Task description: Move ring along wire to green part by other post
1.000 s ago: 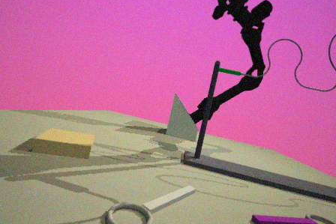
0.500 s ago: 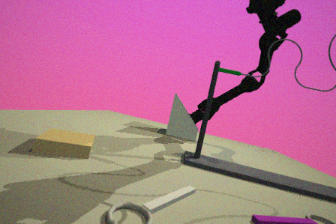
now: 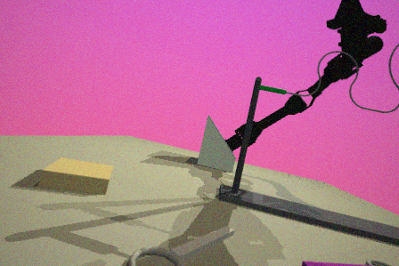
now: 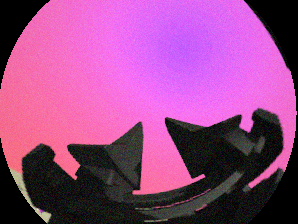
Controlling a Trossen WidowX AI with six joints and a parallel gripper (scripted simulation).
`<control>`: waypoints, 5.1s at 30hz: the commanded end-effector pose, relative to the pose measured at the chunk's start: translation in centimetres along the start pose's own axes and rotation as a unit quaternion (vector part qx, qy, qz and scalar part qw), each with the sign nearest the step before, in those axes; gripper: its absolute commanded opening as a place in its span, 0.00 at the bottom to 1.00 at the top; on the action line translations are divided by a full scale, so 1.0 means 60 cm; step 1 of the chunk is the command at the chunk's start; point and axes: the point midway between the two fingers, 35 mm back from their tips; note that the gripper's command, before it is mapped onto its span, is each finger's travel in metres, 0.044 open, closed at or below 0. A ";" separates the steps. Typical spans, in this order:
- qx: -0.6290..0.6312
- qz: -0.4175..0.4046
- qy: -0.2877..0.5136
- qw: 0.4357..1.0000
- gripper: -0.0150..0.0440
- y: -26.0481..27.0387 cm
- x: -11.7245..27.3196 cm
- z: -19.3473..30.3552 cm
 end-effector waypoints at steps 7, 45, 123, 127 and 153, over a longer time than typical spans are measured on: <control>-0.185 -0.123 -0.041 0.974 0.53 0.090 0.114 -0.089; -0.473 -0.422 0.186 0.750 0.53 0.403 0.723 -0.065; -0.497 -0.430 0.221 0.720 0.53 0.532 0.680 -0.088; -0.497 -0.430 0.221 0.720 0.53 0.532 0.680 -0.088; -0.498 -0.429 0.222 0.720 0.21 0.532 0.680 -0.087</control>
Point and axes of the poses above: the point midway between the two fingers, 35 mm back from their tips, its own x axis back along the fingers, its own y axis across the jaws, z = x × y, and after that the axes turned 3 degrees about -x, right-handed
